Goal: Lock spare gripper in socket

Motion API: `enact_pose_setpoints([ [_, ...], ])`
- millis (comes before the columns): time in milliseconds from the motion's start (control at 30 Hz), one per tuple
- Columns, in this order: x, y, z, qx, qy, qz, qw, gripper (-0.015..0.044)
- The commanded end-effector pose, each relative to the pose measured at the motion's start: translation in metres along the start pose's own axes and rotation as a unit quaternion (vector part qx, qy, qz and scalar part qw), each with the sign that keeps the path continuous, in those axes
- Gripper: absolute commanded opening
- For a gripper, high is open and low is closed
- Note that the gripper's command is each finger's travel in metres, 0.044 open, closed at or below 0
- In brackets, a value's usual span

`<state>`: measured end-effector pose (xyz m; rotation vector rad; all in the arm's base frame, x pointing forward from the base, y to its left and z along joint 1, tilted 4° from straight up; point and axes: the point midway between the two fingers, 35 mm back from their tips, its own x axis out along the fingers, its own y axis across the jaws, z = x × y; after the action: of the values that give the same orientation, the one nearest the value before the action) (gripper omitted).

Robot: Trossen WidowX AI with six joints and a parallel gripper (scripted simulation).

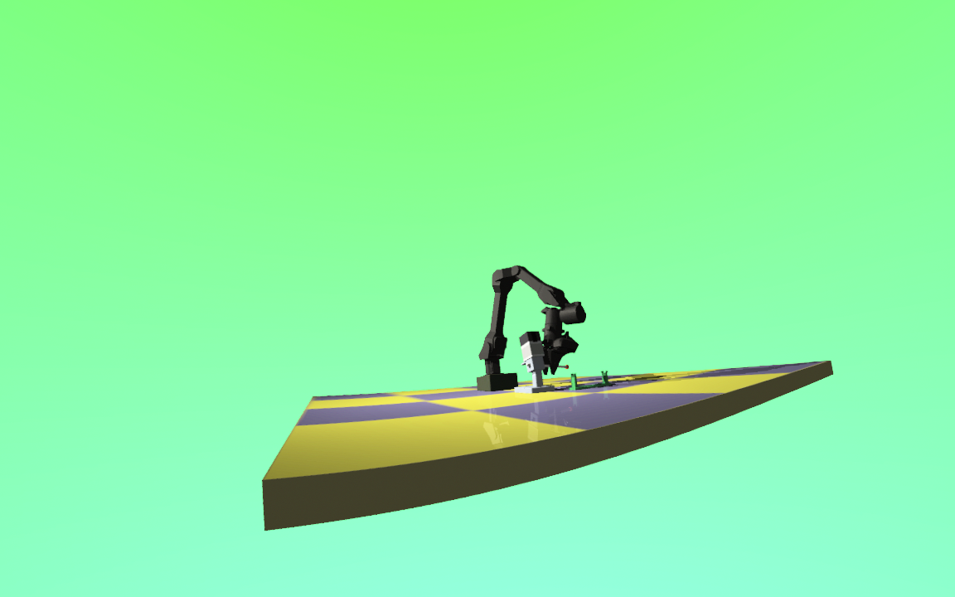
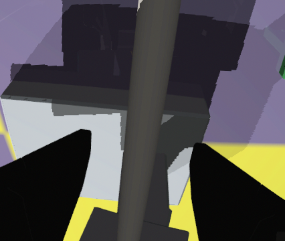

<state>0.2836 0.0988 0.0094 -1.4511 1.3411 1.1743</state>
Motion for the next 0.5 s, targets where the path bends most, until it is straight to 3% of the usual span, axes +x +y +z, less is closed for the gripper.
enact_pose_setpoints([
  [0, -0.002, 0.000, 0.001, 0.000, 0.000, 0.000, 1.000, 0.0200],
  [467, -0.032, 0.004, 0.015, -0.006, 0.005, 0.007, 1.000, 0.0200],
])
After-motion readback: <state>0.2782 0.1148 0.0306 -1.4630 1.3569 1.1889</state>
